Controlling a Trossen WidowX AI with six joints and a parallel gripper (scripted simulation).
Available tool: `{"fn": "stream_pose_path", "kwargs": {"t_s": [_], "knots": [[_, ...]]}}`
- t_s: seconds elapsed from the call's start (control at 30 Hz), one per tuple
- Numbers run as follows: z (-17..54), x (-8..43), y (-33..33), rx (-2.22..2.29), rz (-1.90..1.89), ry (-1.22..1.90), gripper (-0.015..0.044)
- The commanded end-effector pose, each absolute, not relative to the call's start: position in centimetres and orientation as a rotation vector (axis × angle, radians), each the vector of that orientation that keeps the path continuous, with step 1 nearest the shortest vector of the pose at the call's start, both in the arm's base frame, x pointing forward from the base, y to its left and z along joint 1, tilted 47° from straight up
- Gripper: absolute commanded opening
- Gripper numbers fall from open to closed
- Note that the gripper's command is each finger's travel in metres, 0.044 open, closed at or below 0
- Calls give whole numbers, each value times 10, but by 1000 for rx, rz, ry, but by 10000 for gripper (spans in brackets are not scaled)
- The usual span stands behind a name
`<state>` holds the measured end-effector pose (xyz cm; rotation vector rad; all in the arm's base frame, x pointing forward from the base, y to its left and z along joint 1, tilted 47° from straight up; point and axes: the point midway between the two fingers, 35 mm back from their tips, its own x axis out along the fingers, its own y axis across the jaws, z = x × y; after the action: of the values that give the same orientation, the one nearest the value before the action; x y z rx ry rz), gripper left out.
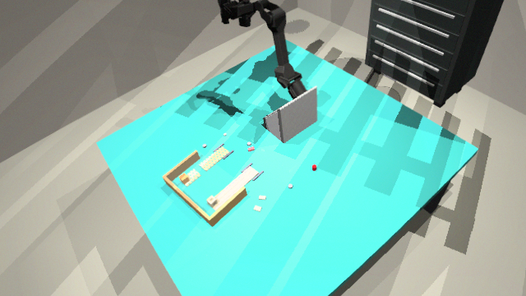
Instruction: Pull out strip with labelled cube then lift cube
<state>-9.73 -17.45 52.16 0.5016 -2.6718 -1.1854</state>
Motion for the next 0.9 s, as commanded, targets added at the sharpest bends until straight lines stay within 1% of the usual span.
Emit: {"fn": "stream_pose_path", "kwargs": {"t_s": [0.0,0.07,0.13,0.3,0.47,0.67,0.87], "knots": [[522,-97,-176,505,-1177,-2668,400],[528,-95,-186,543,-1122,-2628,400],[516,-73,-212,624,-1237,-2476,400],[481,-7,-262,761,-1459,-2055,400],[440,70,-289,810,-1571,-1610,400],[382,165,-289,762,-1578,-1090,400],[320,250,-256,617,-1470,-623,400]]}}
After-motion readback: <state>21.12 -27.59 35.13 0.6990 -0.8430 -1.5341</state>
